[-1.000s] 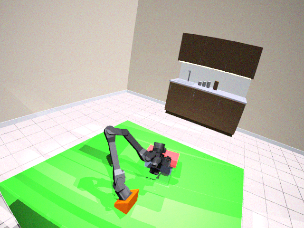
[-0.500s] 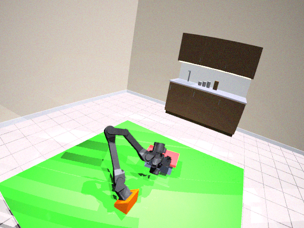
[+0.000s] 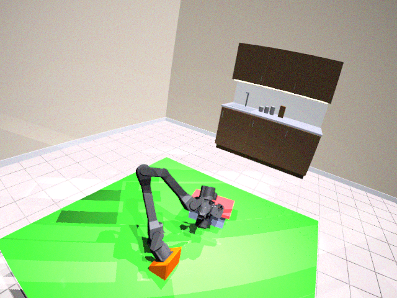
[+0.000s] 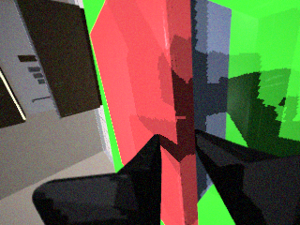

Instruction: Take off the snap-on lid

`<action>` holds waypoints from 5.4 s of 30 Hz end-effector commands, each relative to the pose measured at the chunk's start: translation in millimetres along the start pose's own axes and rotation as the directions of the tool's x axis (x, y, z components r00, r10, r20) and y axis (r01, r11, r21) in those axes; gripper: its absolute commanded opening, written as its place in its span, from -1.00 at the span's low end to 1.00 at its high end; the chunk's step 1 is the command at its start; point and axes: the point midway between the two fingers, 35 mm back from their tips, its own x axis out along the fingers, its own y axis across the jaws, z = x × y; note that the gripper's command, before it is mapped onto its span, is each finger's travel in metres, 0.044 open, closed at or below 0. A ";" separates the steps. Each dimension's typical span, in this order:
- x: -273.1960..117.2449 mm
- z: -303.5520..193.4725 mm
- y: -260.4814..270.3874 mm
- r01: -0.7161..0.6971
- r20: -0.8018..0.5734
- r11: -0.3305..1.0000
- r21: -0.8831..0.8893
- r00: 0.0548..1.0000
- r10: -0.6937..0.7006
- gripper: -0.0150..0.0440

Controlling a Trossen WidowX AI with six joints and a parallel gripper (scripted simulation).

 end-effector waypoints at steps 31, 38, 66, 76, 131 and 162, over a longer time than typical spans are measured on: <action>-6.2 -0.1 11.1 0.001 0.003 1.000 0.002 1.000 -0.001 -0.49; -10.9 0.0 19.1 0.001 0.003 1.000 0.001 1.000 -0.001 -0.49; -23.5 0.0 56.4 0.001 0.004 1.000 0.000 1.000 -0.001 -0.49; -25.5 0.0 71.9 0.001 0.004 1.000 0.000 1.000 -0.001 -0.49; -57.8 0.0 138.2 0.001 0.005 1.000 -0.001 1.000 -0.001 -0.49; -60.3 -49.3 128.8 0.002 0.004 1.000 0.002 1.000 -0.002 -0.49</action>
